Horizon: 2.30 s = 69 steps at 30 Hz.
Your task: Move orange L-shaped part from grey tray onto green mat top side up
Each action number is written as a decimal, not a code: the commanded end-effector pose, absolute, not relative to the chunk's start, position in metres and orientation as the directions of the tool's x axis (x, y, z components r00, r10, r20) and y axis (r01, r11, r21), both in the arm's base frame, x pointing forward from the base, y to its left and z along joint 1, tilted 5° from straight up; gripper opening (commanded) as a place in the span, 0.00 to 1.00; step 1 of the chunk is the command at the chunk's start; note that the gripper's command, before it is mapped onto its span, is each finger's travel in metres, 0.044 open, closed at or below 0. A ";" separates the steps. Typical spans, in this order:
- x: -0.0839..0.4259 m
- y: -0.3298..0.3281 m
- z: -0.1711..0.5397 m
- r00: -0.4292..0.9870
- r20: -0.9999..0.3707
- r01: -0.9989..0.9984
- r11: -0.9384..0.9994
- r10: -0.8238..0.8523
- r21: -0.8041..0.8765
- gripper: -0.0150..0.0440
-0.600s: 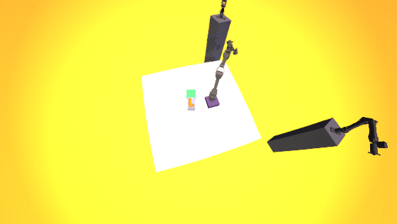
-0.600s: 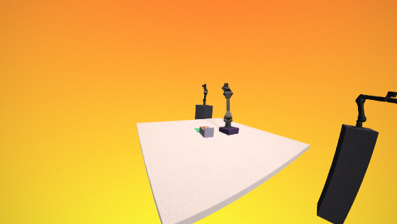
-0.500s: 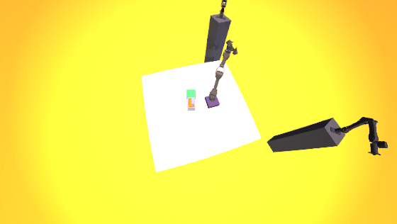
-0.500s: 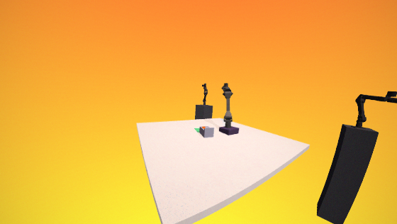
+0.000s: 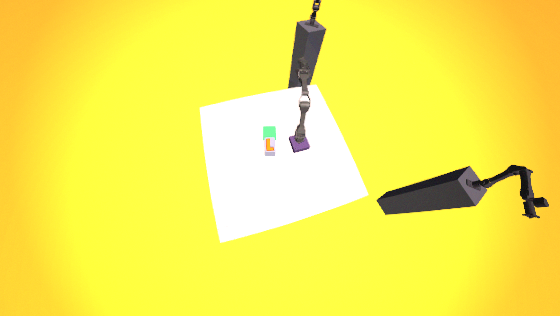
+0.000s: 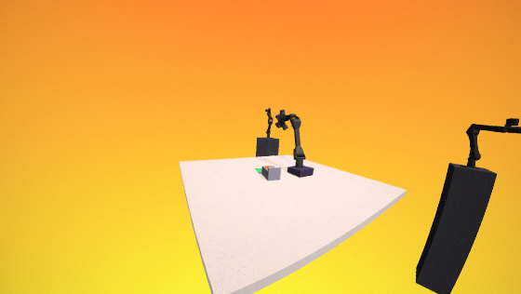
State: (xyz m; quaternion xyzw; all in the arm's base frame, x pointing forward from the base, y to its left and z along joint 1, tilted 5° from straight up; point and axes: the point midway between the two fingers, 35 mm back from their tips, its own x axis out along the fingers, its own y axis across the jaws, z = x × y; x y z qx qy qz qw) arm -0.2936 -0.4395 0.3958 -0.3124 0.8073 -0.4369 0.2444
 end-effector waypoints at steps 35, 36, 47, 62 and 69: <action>0.227 -0.374 0.232 0.244 -0.731 0.339 0.763 -0.637 -0.551 0.56; 0.238 -0.363 0.228 0.258 -0.747 0.344 0.780 -0.613 -0.522 0.56; 0.319 -0.208 0.180 0.297 -0.901 0.362 0.910 -0.317 -0.201 0.56; 0.295 0.000 0.139 0.041 -0.996 0.436 0.899 -0.078 -0.053 0.56; 0.294 0.002 0.138 0.038 -0.996 0.437 0.898 -0.078 -0.053 0.56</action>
